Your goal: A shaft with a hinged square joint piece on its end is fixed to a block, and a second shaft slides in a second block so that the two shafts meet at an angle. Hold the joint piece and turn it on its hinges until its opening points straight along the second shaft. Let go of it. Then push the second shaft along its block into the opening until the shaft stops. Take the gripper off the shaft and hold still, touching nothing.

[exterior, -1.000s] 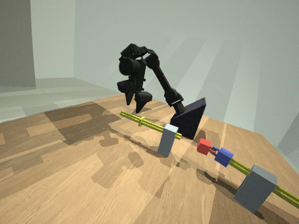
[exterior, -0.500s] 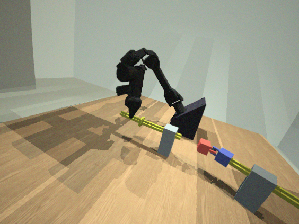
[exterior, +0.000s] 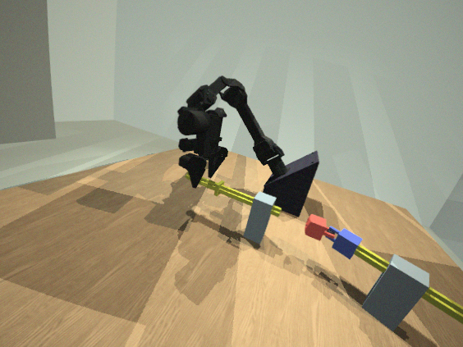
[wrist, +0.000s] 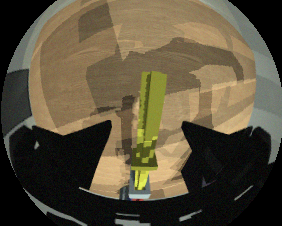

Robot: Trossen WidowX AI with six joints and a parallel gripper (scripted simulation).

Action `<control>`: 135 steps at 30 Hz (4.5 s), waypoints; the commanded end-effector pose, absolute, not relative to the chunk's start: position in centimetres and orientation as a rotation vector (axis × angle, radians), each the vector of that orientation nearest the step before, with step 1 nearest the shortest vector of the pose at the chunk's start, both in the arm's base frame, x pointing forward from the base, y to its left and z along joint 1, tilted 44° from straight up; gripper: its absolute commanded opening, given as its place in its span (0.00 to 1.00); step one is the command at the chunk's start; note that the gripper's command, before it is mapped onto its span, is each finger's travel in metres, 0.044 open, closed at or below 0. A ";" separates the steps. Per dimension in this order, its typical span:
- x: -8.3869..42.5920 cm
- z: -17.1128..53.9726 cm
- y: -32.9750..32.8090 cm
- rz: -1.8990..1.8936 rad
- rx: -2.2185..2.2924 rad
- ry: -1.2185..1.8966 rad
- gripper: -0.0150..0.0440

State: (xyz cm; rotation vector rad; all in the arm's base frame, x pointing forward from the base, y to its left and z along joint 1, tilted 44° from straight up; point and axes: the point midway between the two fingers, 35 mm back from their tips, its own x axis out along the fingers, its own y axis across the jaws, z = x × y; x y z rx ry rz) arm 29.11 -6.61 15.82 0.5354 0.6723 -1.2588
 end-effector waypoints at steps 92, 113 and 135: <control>29.3 11.5 -6.7 -1.271 0.575 0.634 0.25; 28.9 9.3 -4.4 -1.270 0.576 0.636 0.25; 28.5 6.9 -2.0 -1.270 0.576 0.638 0.25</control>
